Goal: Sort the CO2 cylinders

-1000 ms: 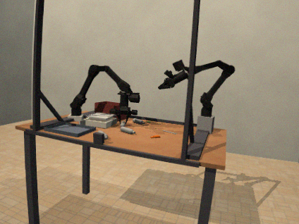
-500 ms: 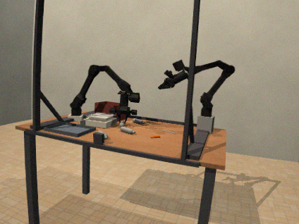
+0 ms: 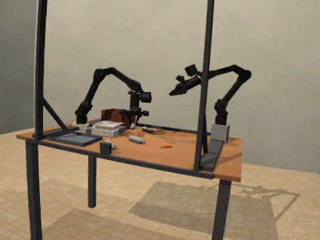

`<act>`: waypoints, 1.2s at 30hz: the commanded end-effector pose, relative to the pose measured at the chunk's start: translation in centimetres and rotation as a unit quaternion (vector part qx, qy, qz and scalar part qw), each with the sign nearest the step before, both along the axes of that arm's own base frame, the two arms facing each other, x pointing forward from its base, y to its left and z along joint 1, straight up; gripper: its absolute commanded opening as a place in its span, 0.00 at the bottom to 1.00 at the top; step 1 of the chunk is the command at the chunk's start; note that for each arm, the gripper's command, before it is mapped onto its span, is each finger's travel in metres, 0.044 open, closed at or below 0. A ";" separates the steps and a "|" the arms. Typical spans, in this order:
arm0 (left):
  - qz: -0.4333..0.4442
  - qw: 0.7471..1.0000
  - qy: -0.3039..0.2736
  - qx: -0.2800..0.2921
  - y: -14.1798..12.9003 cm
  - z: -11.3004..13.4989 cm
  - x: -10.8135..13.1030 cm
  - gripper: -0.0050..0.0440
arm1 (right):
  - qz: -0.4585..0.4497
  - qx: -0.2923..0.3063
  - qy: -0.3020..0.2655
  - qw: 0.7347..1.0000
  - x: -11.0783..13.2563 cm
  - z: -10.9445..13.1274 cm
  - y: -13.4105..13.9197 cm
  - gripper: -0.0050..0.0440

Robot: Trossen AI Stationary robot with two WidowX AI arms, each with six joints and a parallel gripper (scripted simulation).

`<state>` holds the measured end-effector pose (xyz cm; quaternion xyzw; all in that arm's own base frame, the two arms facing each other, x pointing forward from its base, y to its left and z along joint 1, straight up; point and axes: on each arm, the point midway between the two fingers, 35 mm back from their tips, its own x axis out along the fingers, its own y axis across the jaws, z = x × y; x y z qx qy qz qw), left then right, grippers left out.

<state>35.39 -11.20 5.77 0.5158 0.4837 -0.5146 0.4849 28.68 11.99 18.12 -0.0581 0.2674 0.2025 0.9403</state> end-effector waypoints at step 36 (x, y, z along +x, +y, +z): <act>0.559 0.829 -0.020 -0.019 -0.5 2.5 1.2 0.00 | 0.001 0.002 -0.005 1.000 0.1 0.5 0.1 1.00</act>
